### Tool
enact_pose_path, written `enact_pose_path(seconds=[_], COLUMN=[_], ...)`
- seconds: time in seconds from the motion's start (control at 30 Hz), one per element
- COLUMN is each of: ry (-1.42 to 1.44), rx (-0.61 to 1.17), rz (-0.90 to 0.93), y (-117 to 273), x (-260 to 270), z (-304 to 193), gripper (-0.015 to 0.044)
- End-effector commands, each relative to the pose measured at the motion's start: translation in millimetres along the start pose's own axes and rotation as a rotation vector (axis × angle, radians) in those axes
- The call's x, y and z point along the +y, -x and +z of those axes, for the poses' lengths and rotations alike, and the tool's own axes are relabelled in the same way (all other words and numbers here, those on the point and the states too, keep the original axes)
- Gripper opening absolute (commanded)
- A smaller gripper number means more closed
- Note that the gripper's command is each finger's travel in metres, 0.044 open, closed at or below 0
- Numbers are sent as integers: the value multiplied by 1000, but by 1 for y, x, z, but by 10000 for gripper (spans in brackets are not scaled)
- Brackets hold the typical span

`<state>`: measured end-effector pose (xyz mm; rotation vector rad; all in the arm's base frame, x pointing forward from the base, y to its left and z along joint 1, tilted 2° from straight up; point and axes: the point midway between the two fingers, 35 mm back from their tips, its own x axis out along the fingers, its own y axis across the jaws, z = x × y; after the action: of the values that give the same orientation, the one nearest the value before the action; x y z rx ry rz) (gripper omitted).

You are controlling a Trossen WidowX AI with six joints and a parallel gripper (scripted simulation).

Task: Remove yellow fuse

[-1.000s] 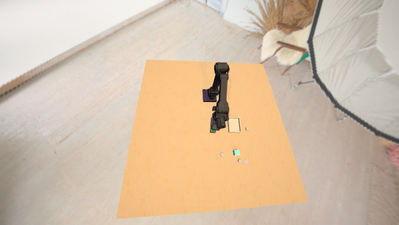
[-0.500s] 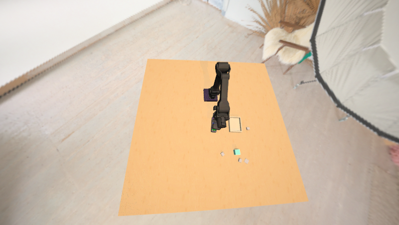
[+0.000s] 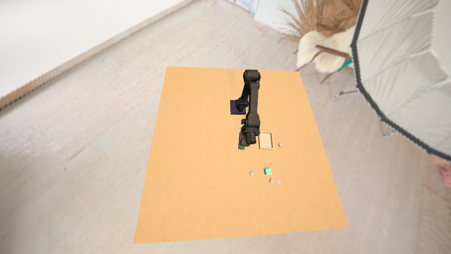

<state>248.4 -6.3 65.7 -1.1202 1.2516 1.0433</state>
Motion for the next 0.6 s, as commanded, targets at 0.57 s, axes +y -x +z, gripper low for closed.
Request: enact_pose_path(seconds=[0.57], ry=[-1], rx=[1], rz=[-1], y=[11], x=[-1], z=[0], gripper=[0])
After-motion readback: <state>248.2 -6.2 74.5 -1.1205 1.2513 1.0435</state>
